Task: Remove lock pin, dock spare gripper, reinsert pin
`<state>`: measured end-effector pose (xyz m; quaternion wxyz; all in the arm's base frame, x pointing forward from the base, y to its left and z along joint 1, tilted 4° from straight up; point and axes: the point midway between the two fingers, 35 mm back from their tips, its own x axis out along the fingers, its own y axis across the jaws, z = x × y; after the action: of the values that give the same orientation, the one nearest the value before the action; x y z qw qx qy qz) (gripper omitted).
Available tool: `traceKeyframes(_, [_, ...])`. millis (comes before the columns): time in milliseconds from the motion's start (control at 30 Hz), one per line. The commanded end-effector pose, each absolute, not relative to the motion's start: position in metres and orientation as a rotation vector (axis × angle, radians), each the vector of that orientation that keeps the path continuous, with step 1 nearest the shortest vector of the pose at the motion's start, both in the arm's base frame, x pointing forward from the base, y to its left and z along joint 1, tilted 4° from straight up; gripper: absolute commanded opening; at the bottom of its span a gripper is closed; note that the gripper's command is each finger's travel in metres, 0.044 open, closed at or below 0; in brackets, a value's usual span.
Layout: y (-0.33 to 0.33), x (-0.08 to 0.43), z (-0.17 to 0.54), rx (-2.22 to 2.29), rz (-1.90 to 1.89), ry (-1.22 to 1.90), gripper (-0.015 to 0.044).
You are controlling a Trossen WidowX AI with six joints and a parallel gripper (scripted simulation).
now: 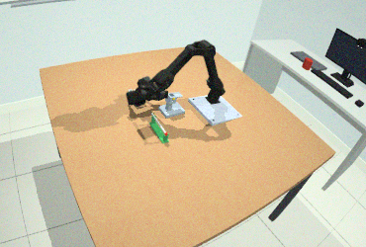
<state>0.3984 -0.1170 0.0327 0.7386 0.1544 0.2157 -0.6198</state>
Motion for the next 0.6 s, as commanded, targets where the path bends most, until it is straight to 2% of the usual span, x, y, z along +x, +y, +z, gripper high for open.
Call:
traceKeyframes(0, [-0.117, 0.398, 0.025, 0.341, -1.361, 0.474, 0.0440])
traceKeyframes(500, [-0.117, 0.395, 0.005, 0.341, -1.361, 0.474, 0.0440])
traceKeyframes(567, [-0.117, 0.395, 0.005, 0.341, -1.361, 0.474, 0.0387])
